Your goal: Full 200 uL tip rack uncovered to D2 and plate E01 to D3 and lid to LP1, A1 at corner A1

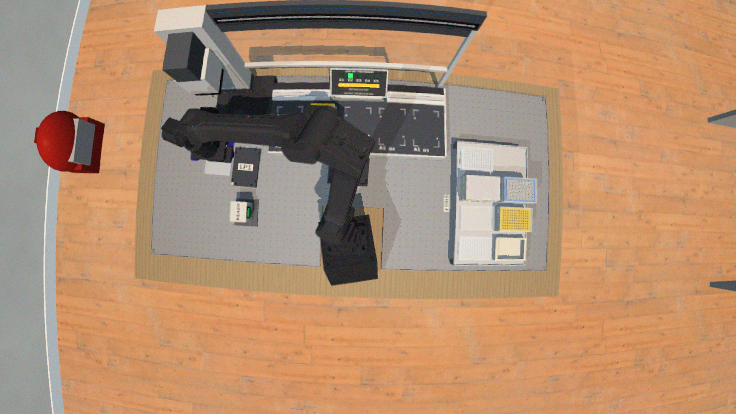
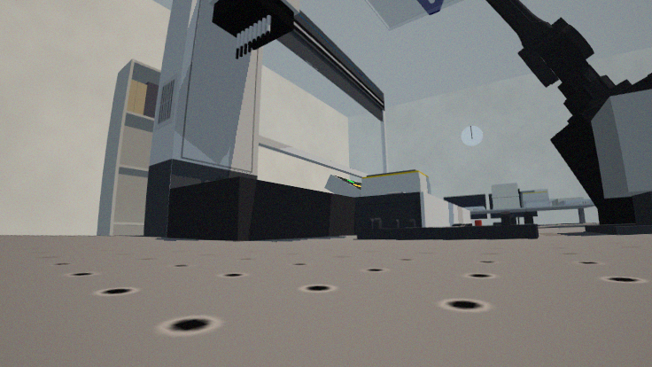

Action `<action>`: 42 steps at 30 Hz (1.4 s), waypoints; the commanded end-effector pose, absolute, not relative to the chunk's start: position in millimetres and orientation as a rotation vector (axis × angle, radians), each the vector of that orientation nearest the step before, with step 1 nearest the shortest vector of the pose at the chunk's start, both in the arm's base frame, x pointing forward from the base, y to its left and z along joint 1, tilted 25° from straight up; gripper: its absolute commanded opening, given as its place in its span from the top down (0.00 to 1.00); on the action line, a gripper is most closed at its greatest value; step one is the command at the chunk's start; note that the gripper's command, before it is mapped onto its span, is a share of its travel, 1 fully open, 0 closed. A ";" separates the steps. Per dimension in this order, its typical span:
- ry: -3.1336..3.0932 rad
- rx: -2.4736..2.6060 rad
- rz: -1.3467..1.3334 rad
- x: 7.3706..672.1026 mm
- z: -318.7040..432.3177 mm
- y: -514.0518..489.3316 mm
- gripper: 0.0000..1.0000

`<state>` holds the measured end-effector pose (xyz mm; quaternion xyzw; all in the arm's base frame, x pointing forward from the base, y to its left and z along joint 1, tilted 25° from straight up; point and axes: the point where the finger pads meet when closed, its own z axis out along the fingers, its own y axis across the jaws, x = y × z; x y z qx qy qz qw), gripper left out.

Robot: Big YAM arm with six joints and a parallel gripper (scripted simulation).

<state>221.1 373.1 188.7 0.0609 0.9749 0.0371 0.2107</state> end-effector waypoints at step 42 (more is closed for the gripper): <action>2.699 0.171 0.129 251.4 138.4 377.3 1.00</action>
